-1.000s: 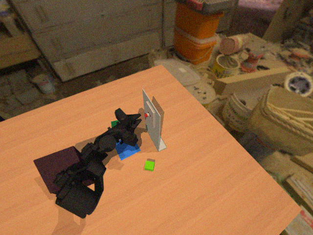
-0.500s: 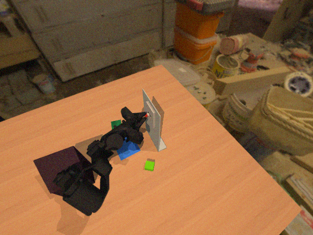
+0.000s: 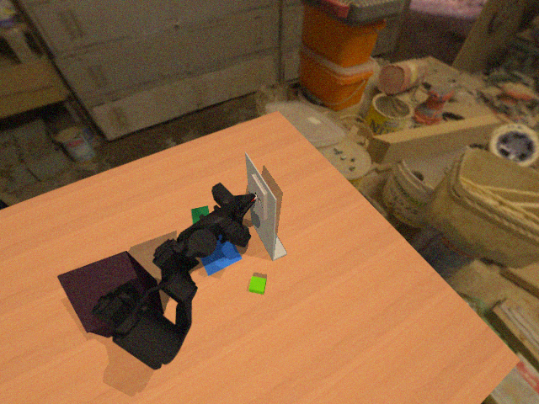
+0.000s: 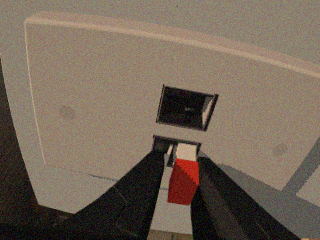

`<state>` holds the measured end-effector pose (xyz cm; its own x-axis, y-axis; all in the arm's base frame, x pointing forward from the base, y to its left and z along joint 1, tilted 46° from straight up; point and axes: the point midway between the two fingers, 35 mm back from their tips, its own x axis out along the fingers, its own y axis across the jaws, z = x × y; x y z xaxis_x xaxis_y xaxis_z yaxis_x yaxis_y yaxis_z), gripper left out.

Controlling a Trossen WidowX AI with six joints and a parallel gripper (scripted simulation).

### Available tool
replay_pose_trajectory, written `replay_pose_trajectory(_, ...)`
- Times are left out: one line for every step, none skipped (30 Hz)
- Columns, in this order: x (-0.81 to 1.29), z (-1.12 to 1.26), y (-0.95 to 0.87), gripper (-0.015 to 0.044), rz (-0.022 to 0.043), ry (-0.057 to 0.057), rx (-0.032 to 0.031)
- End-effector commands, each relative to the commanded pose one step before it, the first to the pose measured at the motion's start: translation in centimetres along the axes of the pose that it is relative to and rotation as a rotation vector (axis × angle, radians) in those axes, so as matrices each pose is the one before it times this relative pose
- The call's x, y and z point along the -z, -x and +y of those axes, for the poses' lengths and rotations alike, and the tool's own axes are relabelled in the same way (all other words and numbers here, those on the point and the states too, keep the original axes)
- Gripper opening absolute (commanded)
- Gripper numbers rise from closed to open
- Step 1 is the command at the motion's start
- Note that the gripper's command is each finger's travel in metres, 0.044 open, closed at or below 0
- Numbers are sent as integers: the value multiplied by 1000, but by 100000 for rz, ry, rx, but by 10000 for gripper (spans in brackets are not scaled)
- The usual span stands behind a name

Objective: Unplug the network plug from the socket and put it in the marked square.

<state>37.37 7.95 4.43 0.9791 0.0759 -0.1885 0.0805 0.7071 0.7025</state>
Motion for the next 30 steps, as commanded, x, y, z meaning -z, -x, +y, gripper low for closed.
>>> replay_pose_trajectory(36,-73,-21,37,177,-427,248)
replay_pose_trajectory(0,0,0,30,0,0,0)
replay_pose_trajectory(0,0,0,24,0,0,0)
replay_pose_trajectory(0,0,0,17,0,0,0)
replay_pose_trajectory(0,0,0,10,0,0,0)
replay_pose_trajectory(0,0,0,4,0,0,0)
replay_pose_trajectory(0,0,0,0,0,0,0)
replay_pose_trajectory(2,0,10,0,1,0,1)
replay_pose_trajectory(6,-1,29,0,2,-1,2)
replay_pose_trajectory(8,-1,38,0,3,-1,2)
replay_pose_trajectory(11,-1,58,0,4,-2,3)
replay_pose_trajectory(12,-2,62,0,4,-2,3)
replay_pose_trajectory(12,-2,63,0,4,-2,3)
replay_pose_trajectory(13,-1,60,0,4,-2,3)
replay_pose_trajectory(13,-2,60,0,4,-2,3)
replay_pose_trajectory(12,-2,62,0,4,-2,3)
replay_pose_trajectory(12,-2,63,0,4,-2,3)
replay_pose_trajectory(8,-1,61,0,4,-2,3)
replay_pose_trajectory(8,-2,61,0,4,-2,3)
replay_pose_trajectory(5,-1,63,0,4,-1,3)
replay_pose_trajectory(5,-1,63,0,4,-1,3)
replay_pose_trajectory(3,-1,60,0,3,-1,3)
replay_pose_trajectory(3,-1,60,0,3,-1,3)
replay_pose_trajectory(8,-1,63,0,3,-1,3)
replay_pose_trajectory(8,-1,64,0,3,-1,3)
replay_pose_trajectory(19,-1,60,0,3,-1,3)
replay_pose_trajectory(19,-1,63,0,3,-1,3)
replay_pose_trajectory(27,-1,60,0,3,-2,3)
replay_pose_trajectory(28,-1,63,0,3,-2,3)
replay_pose_trajectory(26,-1,63,0,3,-2,3)
